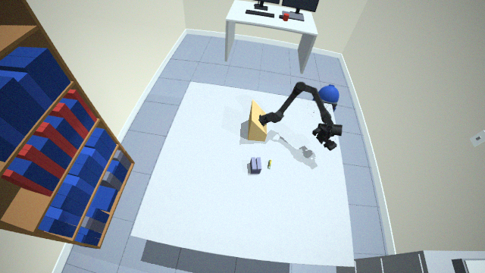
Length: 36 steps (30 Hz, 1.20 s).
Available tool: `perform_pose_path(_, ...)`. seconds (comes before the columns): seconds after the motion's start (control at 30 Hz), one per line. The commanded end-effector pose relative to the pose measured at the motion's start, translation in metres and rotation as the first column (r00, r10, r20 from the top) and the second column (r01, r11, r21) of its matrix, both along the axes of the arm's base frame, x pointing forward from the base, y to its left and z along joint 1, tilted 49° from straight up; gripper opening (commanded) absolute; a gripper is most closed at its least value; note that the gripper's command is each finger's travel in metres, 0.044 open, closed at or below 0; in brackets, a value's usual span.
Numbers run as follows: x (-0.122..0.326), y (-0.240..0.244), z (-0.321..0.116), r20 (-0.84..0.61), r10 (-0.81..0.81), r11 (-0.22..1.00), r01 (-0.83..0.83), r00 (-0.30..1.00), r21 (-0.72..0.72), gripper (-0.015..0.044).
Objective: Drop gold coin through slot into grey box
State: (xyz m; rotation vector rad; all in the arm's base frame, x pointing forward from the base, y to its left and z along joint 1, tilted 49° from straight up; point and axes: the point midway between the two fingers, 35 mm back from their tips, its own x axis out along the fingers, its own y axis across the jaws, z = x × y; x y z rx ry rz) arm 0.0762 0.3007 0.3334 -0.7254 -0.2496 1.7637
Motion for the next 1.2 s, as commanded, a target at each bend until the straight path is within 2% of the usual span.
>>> perform_pose_path(0.0, 0.05, -0.006, -0.05, -0.2, -0.188, 0.971, 0.152, 0.962, -0.184, 0.0161)
perform_pose_path(0.13, 0.094, -0.024, -0.097, -0.374, -0.4, 0.893, 0.265, 0.837, -0.363, 0.0161)
perform_pose_path(0.27, 0.13, -0.054, -0.141, -0.508, -0.603, 0.78, 0.324, 0.615, -0.535, 0.0161)
perform_pose_path(0.37, 0.151, -0.084, -0.174, -0.572, -0.727, 0.683, 0.323, 0.379, -0.655, 0.0161)
perform_pose_path(0.5, 0.168, -0.129, -0.214, -0.584, -0.812, 0.562, 0.251, -0.013, -0.788, 0.0161)
perform_pose_path(0.63, 0.173, -0.175, -0.248, -0.49, -0.764, 0.491, 0.115, -0.419, -0.864, 0.0161)
perform_pose_path(0.7, 0.171, -0.193, -0.261, -0.44, -0.723, 0.483, 0.066, -0.533, -0.873, 0.0161)
perform_pose_path(0.77, 0.17, -0.198, -0.265, -0.421, -0.706, 0.482, 0.049, -0.57, -0.875, 0.0161)
perform_pose_path(1.17, 0.169, -0.191, -0.273, -0.421, -0.706, 0.482, 0.049, -0.57, -0.875, 0.0161)
